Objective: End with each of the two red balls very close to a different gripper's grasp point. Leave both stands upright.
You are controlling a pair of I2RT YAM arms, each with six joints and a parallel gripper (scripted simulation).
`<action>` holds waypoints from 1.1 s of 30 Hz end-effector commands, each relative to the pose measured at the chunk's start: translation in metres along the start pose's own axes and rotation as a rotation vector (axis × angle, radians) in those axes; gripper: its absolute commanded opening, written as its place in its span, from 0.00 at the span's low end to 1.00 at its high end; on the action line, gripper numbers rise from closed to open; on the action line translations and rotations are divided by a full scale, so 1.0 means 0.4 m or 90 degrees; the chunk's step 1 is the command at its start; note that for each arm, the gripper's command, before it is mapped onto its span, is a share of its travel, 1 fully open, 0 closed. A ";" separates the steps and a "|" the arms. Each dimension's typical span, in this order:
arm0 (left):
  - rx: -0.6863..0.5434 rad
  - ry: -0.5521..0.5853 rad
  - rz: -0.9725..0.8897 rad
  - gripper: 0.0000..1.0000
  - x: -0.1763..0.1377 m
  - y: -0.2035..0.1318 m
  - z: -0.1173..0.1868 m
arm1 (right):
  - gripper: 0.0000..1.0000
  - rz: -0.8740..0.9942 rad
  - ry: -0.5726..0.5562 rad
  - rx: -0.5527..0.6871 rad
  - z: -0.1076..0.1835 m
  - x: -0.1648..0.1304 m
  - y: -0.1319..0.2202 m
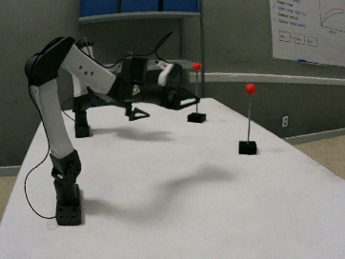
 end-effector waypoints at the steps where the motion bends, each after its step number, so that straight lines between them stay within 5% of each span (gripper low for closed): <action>1: -0.041 0.049 0.019 1.00 0.024 0.030 -0.010 | 1.00 0.012 0.071 0.061 -0.041 0.034 0.007; 17: -0.049 0.130 0.216 1.00 0.207 0.313 -0.055 | 1.00 0.020 0.155 0.163 -0.187 0.255 -0.019; 28: -0.012 0.153 0.348 1.00 0.363 0.562 -0.087 | 1.00 0.001 0.105 0.207 -0.295 0.390 -0.032; 33: -0.010 0.162 0.376 1.00 0.395 0.613 -0.093 | 1.00 -0.007 0.067 0.208 -0.322 0.389 -0.029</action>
Point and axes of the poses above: on each arm, the point where the finger pads meet when closed, its own z axis back along the fingers, its own y axis across the jaws, x = y × z, the point moved 9 cm from there along z, back along the fingers, and after that the axes turned 4 degrees about z, right-handed, at the moved point
